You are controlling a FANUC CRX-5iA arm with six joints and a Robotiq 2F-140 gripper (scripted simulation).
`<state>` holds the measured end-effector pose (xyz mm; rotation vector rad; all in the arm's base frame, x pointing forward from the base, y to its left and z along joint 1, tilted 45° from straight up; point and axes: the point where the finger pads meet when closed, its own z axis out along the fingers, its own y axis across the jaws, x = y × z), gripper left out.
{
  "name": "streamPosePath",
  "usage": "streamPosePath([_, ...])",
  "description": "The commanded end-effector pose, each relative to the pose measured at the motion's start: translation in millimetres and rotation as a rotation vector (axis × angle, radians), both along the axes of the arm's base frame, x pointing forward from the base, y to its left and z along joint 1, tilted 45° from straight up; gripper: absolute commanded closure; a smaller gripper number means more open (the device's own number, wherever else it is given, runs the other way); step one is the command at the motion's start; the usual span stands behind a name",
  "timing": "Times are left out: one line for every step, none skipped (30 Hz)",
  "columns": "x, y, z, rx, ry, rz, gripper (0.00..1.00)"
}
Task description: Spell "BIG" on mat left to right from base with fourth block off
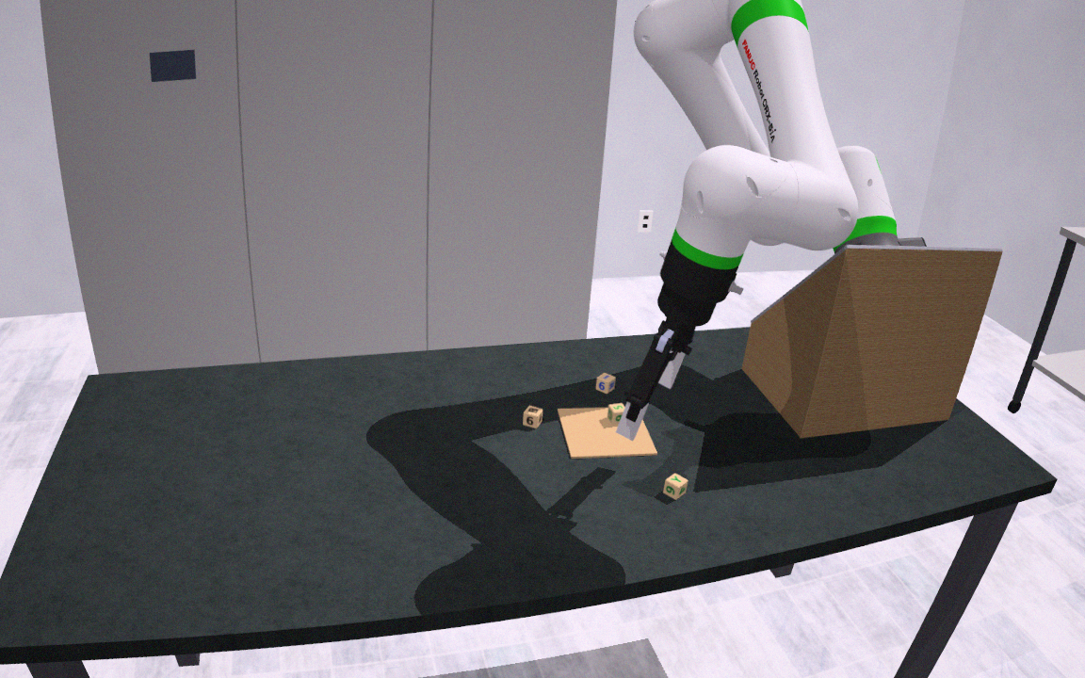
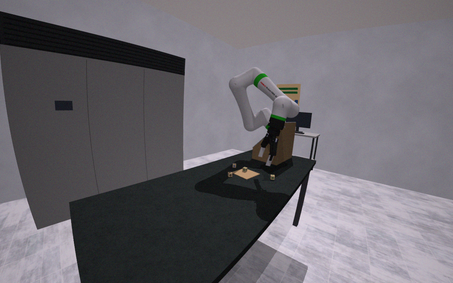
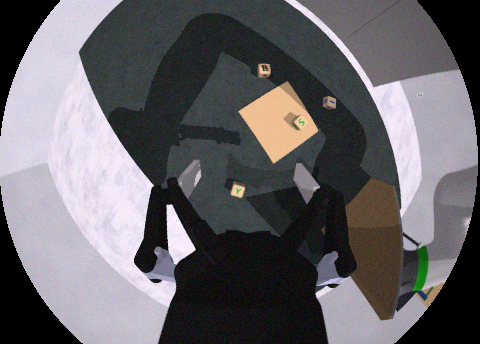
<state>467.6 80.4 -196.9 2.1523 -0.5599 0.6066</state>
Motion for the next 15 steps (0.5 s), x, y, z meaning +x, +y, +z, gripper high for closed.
streamPosePath([-8, 3, -18, -0.012, -0.041, 0.025, 0.00])
streamPosePath([-15, 3, -28, -0.016, -0.056, 0.038, 0.00])
streamPosePath([-21, 3, -38, -0.019, -0.069, 0.050, 0.00])
streamPosePath([-27, 2, -46, -0.021, -0.080, 0.060, 0.00])
streamPosePath([-32, 2, -52, -0.022, -0.089, 0.069, 0.00])
streamPosePath([-36, 1, -58, -0.023, -0.097, 0.076, 0.00])
streamPosePath([-40, 0, -63, -0.024, -0.103, 0.082, 0.00])
streamPosePath([-43, 0, -67, -0.024, -0.108, 0.087, 0.00])
streamPosePath([-46, -1, -70, -0.024, -0.111, 0.091, 0.00])
streamPosePath([-47, -1, -72, -0.024, -0.114, 0.094, 0.00])
streamPosePath([-49, -1, -73, -0.024, -0.116, 0.096, 0.00])
streamPosePath([-50, -2, -74, -0.024, -0.117, 0.097, 0.00])
streamPosePath([-50, -2, -75, -0.024, -0.117, 0.097, 0.00])
streamPosePath([-50, -2, -75, -0.024, -0.118, 0.098, 0.00])
streamPosePath([-50, -2, -75, -0.024, -0.118, 0.098, 0.00])
